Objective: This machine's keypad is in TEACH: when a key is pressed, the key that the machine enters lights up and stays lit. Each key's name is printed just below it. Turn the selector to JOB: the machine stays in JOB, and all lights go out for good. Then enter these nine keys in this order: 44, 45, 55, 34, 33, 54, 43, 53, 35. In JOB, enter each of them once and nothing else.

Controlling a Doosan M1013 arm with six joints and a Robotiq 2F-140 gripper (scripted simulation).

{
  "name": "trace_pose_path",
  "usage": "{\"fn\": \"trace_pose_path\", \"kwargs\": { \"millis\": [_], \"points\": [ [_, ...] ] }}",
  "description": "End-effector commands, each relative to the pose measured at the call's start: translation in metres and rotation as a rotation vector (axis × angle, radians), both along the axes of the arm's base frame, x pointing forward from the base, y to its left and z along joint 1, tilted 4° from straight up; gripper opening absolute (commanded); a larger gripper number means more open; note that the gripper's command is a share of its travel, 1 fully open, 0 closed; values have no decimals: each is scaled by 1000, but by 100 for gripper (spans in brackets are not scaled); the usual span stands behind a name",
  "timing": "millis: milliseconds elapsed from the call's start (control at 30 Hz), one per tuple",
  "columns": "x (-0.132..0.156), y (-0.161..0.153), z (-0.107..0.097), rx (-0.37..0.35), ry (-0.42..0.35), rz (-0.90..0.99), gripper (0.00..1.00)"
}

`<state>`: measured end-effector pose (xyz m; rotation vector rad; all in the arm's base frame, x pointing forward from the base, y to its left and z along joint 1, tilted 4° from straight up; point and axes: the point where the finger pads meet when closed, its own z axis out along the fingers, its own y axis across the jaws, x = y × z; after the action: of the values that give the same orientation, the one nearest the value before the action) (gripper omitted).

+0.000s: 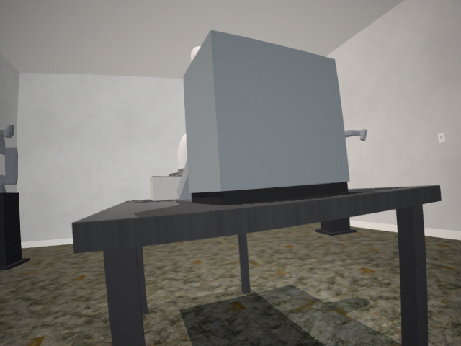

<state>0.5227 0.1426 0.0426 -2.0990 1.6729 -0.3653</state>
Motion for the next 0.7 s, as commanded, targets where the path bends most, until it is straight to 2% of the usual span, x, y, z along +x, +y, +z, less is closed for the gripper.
{"fn": "trace_pose_path", "kwargs": {
  "millis": [0, 667],
  "points": [
    [1, 1, -3, 2, 2, -5, 0],
    [5, 2, -11, 2, 2, -5, 0]
  ]
}}
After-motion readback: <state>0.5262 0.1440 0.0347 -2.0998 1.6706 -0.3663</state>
